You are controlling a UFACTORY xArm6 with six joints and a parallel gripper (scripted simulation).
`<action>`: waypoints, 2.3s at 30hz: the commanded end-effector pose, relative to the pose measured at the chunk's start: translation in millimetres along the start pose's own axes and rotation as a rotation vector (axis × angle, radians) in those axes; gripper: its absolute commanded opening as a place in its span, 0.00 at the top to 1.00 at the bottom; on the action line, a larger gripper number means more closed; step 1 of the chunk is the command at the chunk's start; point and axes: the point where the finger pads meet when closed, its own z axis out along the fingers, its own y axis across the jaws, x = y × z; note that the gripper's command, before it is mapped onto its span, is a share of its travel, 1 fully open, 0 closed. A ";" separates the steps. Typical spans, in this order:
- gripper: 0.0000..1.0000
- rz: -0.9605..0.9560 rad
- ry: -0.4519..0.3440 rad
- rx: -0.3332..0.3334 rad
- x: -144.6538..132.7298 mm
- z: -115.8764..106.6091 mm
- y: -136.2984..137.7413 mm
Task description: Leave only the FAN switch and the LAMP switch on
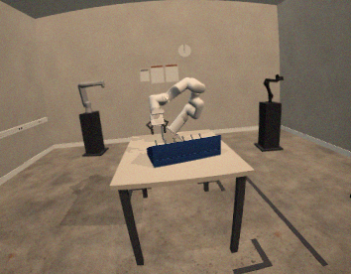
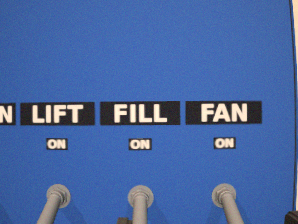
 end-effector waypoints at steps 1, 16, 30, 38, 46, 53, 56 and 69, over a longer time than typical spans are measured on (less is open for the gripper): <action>0.00 -0.002 0.002 -0.003 1.7 -1.5 10.6; 0.00 -0.002 0.002 -0.003 1.8 -1.6 54.2; 0.00 -0.002 0.002 -0.003 1.8 -1.7 63.1; 0.00 -0.002 0.002 -0.003 1.8 -1.7 63.1; 0.00 -0.002 0.002 -0.003 1.8 -1.7 63.1; 0.00 -0.002 0.002 -0.003 1.8 -1.7 63.1; 0.00 -0.002 0.002 -0.003 1.8 -1.7 63.1; 0.00 -0.002 0.002 -0.003 1.8 -1.7 63.1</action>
